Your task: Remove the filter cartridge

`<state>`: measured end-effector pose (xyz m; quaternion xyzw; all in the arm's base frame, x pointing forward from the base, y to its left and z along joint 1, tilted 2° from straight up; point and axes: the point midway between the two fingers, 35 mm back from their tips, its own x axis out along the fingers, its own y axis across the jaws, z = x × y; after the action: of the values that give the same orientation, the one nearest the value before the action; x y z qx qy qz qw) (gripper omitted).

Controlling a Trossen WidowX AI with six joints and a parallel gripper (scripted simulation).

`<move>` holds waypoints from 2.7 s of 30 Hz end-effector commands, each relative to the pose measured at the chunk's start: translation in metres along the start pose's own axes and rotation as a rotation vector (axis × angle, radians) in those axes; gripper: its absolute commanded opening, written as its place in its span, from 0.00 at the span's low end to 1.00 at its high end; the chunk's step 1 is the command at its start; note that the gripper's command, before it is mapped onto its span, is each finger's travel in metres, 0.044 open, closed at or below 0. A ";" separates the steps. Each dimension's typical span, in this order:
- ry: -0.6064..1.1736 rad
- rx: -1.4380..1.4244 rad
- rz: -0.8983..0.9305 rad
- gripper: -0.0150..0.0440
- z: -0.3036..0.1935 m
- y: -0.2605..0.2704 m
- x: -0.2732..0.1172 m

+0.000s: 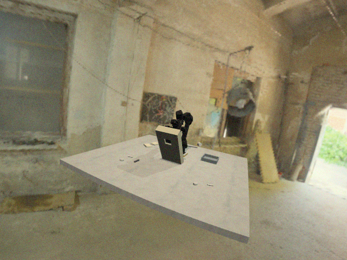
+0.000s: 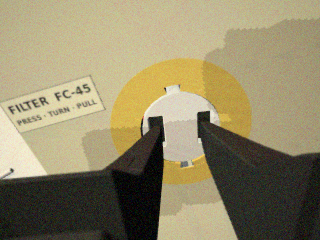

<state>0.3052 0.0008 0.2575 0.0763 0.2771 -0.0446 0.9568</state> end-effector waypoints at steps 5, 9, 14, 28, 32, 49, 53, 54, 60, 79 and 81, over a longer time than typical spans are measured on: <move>-0.002 -0.005 0.003 0.44 0.000 0.000 0.001; -0.002 -0.005 0.003 0.44 0.000 0.000 0.001; -0.002 -0.005 0.003 0.44 0.000 0.000 0.004; -0.003 -0.005 0.004 0.44 0.000 0.001 0.011; -0.003 -0.005 0.004 0.44 0.000 0.001 0.012; 0.000 0.000 0.001 0.41 -0.001 0.000 0.013; 0.000 0.000 0.001 0.37 -0.001 0.000 0.013; 0.000 0.000 0.001 0.36 -0.001 0.000 0.013; 0.000 -0.005 0.001 0.25 -0.001 0.000 0.013; -0.004 -0.617 0.002 0.25 0.000 0.001 0.017; -0.004 -0.686 0.002 0.25 0.000 0.001 0.017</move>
<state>0.3165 0.0005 0.2494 -0.1929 0.2776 0.0357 0.9405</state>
